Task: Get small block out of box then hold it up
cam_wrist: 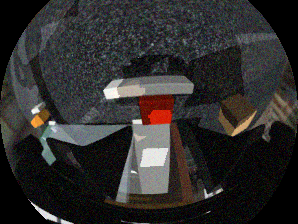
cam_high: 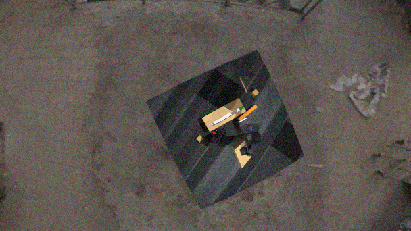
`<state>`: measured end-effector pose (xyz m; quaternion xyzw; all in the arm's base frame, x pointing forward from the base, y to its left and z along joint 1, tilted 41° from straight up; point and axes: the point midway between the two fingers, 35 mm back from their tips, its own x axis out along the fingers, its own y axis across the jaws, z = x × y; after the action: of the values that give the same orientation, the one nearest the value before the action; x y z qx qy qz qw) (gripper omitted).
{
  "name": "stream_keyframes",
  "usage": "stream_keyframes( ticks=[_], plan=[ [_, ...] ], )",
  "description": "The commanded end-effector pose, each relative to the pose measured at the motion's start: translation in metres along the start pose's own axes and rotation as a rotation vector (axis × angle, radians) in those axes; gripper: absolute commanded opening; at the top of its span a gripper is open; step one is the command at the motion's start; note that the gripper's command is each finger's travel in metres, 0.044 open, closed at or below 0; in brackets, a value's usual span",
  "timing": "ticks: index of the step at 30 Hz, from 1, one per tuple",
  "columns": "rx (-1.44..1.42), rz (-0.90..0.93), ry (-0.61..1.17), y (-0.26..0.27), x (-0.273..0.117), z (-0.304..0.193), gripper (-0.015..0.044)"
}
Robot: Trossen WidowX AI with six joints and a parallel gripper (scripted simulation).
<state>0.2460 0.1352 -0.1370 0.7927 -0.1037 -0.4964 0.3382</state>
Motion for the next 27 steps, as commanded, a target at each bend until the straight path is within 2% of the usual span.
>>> stream_keyframes(
  ticks=[1, 16, 24, 27],
  plan=[
    [-0.005, 0.006, 0.002, 0.001, 0.006, 0.004, 0.0285],
    [-0.005, 0.008, 0.002, 0.001, 0.024, 0.015, 0.0285],
    [-0.005, 0.008, 0.002, 0.001, 0.024, 0.015, 0.0075],
    [-0.005, 0.008, 0.002, 0.001, 0.024, 0.015, 0.0055]
  ],
)
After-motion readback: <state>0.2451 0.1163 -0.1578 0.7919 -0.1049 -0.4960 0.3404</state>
